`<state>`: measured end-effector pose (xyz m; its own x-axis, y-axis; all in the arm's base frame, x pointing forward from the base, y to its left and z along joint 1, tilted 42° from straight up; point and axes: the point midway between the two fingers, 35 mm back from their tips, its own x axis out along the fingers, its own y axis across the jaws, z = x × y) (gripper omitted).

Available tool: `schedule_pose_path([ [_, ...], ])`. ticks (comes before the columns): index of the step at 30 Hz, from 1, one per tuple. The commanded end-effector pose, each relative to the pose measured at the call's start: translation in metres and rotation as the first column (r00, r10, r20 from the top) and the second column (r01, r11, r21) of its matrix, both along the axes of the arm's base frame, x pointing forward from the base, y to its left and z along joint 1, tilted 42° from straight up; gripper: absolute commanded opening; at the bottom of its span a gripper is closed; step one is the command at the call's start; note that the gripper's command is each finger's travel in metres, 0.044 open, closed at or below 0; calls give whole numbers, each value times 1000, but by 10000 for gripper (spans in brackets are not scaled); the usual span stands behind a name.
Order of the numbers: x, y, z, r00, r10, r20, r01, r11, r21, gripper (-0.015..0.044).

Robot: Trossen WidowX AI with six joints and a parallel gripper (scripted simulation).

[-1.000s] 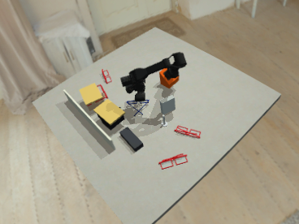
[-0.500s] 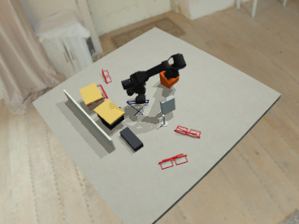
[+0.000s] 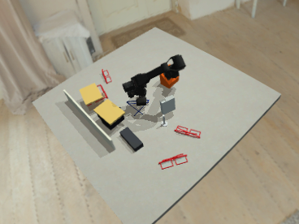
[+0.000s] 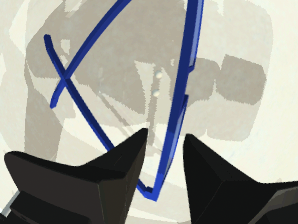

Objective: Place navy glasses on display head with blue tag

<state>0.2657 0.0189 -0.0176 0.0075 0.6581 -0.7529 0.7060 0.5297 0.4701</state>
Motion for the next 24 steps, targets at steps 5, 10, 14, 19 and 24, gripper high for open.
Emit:
schedule_pose_path([
  [5,-2,3,-1,1000,-4,-8,5,1000,7,120],
  [10,-1,3,-1,1000,-1,-6,1,1000,2,113],
  [14,-1,3,-1,1000,-1,-6,1,1000,2,87],
  [19,-1,3,-1,1000,-1,-6,1,1000,2,53],
  [24,-1,3,-1,1000,-1,-6,1,1000,2,20],
])
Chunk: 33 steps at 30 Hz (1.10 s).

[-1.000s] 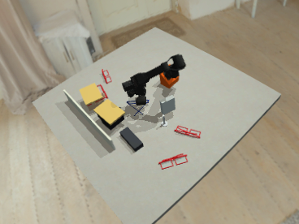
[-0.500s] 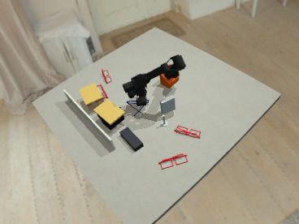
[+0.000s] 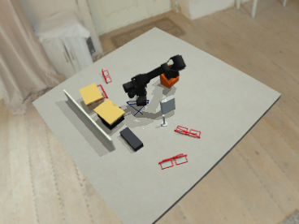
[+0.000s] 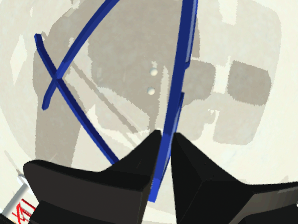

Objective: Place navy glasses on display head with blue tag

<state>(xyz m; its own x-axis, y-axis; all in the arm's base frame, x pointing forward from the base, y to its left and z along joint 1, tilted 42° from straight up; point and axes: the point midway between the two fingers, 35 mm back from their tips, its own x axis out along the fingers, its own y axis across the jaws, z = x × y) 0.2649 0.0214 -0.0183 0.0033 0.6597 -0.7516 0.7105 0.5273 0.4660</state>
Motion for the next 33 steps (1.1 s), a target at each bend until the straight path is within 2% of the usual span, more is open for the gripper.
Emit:
schedule_pose_path([
  [1,0,0,0,1000,1,1,-1,1000,0,13],
  [11,1,-4,4,1000,1,1,-1,1000,-1,0],
  [27,1,-68,73,1000,-3,-2,3,1000,0,0],
  [33,0,-70,76,1000,8,7,-8,1000,0,0],
])
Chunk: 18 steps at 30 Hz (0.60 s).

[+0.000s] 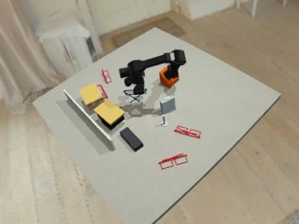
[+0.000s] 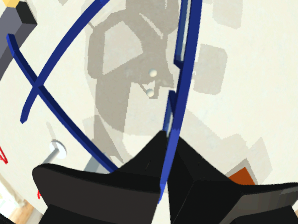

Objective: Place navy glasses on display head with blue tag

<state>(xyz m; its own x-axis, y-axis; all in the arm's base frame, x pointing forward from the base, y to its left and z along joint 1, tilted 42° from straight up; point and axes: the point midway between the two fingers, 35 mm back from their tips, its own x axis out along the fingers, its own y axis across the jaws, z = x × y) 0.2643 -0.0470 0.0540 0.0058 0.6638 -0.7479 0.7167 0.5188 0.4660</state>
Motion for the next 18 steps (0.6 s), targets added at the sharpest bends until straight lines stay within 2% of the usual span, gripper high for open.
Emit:
schedule_pose_path([
  [1,1,-1,5,999,29,22,-28,1000,-7,0],
  [9,14,22,27,928,283,241,-278,959,-53,0],
  [18,24,57,58,669,566,482,-554,812,-184,0],
])
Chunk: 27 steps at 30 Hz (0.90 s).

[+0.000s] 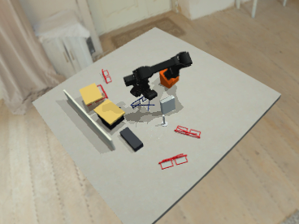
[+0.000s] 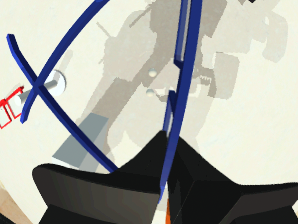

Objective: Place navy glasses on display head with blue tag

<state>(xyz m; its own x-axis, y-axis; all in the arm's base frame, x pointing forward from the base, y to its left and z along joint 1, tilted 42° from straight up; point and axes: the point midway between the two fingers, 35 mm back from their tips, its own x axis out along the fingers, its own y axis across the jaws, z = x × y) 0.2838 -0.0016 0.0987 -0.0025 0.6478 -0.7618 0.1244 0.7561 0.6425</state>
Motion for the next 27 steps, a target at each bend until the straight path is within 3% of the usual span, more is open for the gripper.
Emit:
schedule_pose_path([
  [1,6,16,17,977,155,145,-156,988,-9,0],
  [7,7,41,39,867,370,332,-373,926,-58,0],
  [15,4,72,66,626,578,524,-590,790,-167,0],
  [27,5,77,61,619,582,527,-594,786,-170,0],
])
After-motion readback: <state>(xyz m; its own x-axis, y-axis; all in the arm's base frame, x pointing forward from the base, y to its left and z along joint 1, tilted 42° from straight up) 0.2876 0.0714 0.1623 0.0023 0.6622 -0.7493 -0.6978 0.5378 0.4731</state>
